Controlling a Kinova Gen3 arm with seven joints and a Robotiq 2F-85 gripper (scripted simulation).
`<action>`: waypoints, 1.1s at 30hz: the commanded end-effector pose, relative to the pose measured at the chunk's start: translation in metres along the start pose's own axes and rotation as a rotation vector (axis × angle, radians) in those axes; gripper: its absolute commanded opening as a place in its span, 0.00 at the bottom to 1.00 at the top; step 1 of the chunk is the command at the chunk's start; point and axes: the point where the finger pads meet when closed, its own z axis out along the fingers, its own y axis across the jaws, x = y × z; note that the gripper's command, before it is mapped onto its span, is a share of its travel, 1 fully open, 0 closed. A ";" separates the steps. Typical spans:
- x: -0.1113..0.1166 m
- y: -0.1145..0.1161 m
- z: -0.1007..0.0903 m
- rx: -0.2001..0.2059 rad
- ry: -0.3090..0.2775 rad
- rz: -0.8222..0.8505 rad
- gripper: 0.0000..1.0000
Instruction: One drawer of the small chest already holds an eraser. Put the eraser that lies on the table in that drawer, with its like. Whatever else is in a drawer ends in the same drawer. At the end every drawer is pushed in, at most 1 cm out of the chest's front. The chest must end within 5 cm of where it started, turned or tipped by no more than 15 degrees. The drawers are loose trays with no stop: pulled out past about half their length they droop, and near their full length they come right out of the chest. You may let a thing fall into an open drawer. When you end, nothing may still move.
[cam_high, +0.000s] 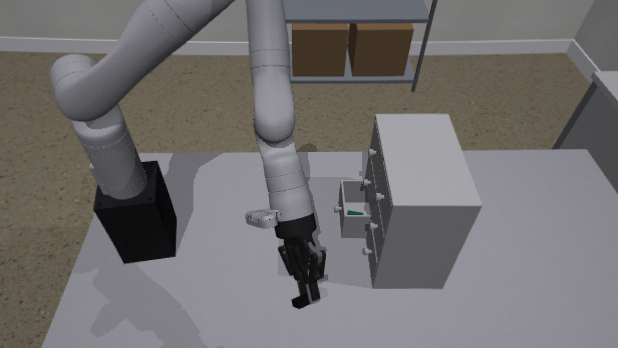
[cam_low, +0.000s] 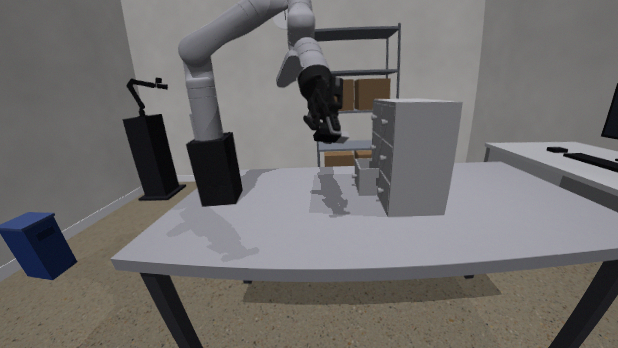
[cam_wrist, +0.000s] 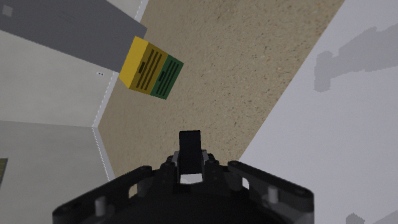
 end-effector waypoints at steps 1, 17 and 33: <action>0.026 -0.034 0.000 0.055 0.040 0.082 0.19; 0.204 -0.210 -0.069 0.469 0.222 0.613 0.19; 0.405 -0.317 -0.270 1.064 0.299 1.133 0.19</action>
